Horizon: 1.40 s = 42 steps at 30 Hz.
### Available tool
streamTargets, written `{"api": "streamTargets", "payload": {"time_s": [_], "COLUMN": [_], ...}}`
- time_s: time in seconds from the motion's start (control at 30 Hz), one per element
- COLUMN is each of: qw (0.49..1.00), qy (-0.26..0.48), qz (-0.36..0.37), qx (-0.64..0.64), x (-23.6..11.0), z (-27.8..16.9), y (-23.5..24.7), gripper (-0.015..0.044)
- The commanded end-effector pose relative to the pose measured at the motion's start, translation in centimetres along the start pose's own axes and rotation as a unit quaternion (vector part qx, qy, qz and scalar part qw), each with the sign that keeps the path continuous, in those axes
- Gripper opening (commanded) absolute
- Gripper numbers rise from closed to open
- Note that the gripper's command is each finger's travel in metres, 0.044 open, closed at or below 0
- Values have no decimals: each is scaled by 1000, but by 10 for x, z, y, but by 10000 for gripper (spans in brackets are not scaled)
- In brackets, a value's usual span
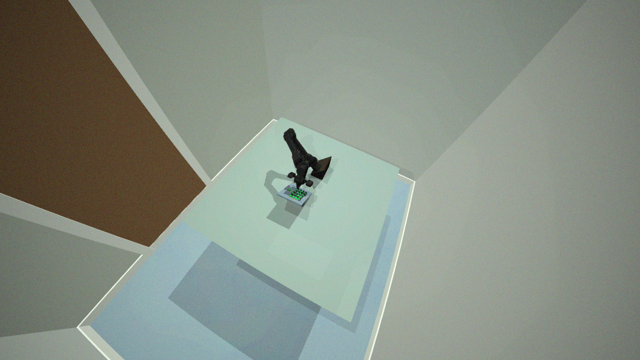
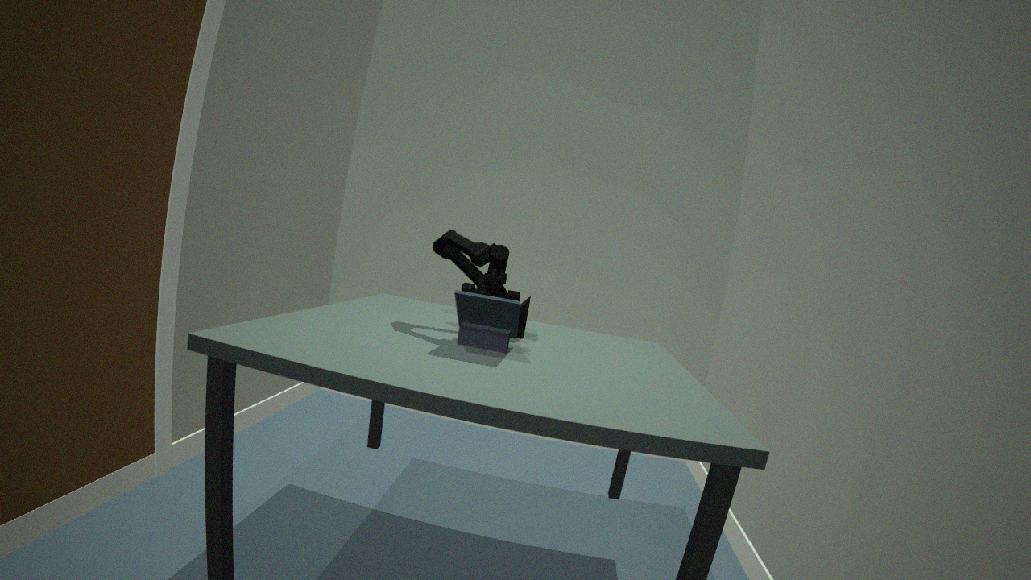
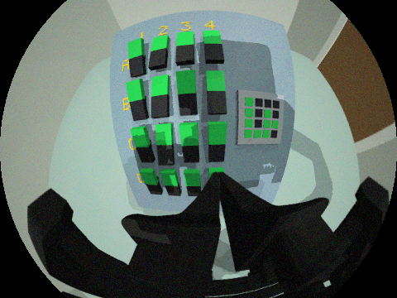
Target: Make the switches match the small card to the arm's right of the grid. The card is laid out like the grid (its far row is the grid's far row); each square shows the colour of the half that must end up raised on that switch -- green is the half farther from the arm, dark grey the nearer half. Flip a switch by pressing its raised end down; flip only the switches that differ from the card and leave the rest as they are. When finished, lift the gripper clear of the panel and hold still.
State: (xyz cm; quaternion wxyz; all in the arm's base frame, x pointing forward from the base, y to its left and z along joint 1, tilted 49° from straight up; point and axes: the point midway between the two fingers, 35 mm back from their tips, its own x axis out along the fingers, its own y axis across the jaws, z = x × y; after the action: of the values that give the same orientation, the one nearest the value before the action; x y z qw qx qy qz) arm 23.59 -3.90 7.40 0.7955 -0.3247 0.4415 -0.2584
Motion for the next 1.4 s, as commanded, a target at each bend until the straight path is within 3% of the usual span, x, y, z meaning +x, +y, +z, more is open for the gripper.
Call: {"api": "streamTargets", "payload": {"time_s": [0.0, 0.63, 0.93, 1.27, 1.37], "qw": [1000, 1000, 1000, 1000, 1000], "qy": [1, 1, -9, -10, -10], "qz": [1, 1, 3, 3, 3], "qx": [-2, -2, -3, -3, -3], "x": [1, 4, -60, -62, -66], "z": [-1, -1, -4, -3, 17], "y": [1, 1, 2, 2, 13], "gripper": [0, 0, 0, 0, 0]}}
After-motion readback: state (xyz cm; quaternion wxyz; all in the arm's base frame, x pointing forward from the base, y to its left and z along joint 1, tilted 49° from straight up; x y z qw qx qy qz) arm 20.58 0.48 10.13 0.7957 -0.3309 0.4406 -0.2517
